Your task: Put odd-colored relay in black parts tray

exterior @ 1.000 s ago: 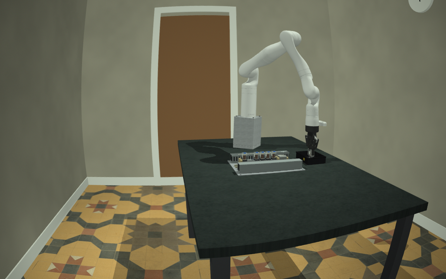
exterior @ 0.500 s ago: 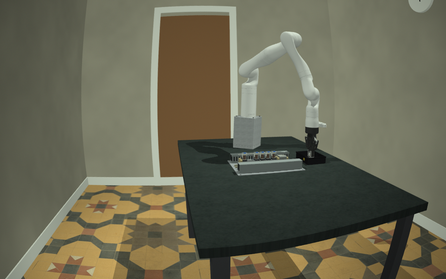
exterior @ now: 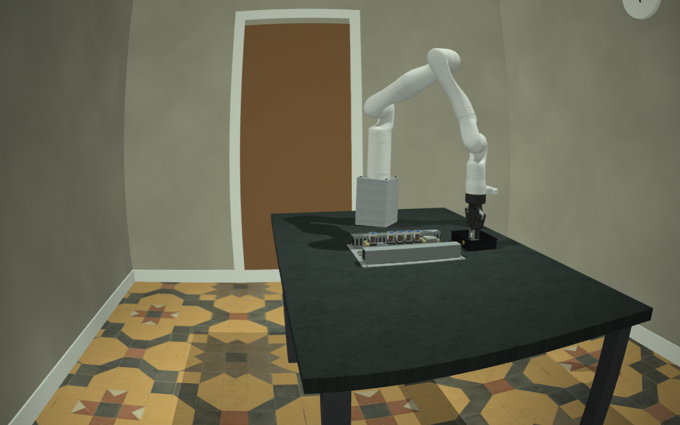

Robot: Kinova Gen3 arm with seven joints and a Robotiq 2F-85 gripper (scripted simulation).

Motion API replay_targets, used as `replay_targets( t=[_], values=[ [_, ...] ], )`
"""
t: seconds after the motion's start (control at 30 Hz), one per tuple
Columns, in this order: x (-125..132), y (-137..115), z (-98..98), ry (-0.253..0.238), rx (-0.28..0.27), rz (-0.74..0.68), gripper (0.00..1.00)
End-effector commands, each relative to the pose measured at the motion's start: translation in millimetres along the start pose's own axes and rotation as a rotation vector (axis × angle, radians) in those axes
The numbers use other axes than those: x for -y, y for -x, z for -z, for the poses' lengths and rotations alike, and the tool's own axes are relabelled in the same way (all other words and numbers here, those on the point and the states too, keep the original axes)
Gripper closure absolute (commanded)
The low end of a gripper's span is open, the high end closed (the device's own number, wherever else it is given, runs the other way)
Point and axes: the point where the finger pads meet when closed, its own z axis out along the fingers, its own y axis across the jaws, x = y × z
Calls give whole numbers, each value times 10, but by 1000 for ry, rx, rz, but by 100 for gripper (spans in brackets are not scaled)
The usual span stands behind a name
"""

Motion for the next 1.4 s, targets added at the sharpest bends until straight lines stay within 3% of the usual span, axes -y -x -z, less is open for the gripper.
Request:
replay_targets(
  t=[0.0,0.63,0.67,1.37],
  values=[
    [-8,-4,9,2,-1,0,100],
    [-8,-4,9,2,-1,0,100],
    [-8,-4,9,2,-1,0,39],
    [-8,-4,9,2,-1,0,39]
  ],
)
